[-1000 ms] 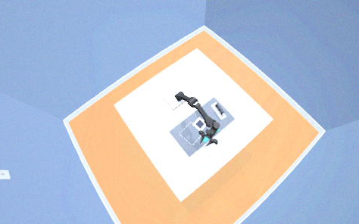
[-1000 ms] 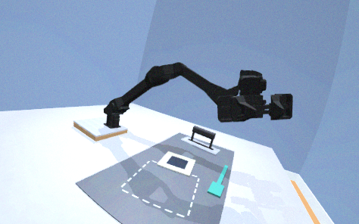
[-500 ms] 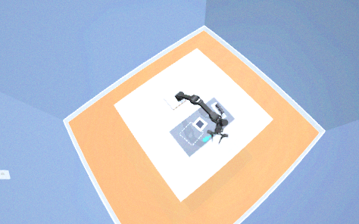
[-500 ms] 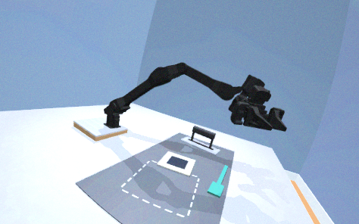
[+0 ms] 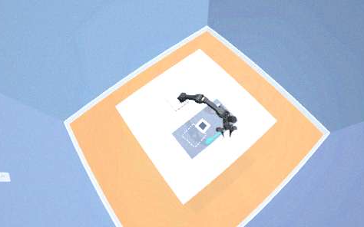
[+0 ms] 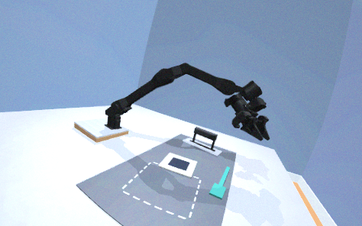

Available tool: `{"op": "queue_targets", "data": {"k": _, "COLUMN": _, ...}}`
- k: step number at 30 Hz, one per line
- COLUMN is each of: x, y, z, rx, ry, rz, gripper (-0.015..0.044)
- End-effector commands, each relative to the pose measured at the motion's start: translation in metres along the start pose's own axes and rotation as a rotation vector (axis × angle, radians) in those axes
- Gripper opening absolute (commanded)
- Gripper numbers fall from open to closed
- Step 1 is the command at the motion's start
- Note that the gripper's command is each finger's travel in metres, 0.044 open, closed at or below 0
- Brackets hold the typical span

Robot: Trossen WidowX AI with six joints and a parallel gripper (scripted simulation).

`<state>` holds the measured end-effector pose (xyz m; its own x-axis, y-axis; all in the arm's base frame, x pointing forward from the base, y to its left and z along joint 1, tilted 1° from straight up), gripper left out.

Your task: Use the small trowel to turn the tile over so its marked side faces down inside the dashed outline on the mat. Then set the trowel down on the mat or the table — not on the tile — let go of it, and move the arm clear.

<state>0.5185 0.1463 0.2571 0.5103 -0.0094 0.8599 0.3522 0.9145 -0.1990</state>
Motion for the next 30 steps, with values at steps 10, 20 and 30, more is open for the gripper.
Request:
{"op": "queue_targets", "data": {"k": 10, "x": -0.032, "y": 0.039, "z": 0.056, "rx": 0.278, "ry": 0.305, "rz": 0.151, "gripper": 0.0270}}
{"op": "queue_targets", "data": {"k": 20, "x": -0.058, "y": 0.054, "z": 0.107, "rx": 0.435, "ry": 0.583, "rz": 0.253, "gripper": 0.0270}}
{"op": "queue_targets", "data": {"k": 30, "x": -0.083, "y": 0.058, "z": 0.161, "rx": 0.524, "ry": 0.890, "rz": 0.339, "gripper": 0.0270}}
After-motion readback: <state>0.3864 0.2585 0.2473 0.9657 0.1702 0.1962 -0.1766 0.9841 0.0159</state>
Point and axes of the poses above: the point midway between the two fingers, 35 mm back from their tips, its own z axis back along the fingers, its own y axis across the jaws, x = y × z, the point moved 10 cm from there along z, back along the fingers, and after that the axes turned 15 degrees about z, right-handed, at the moved point
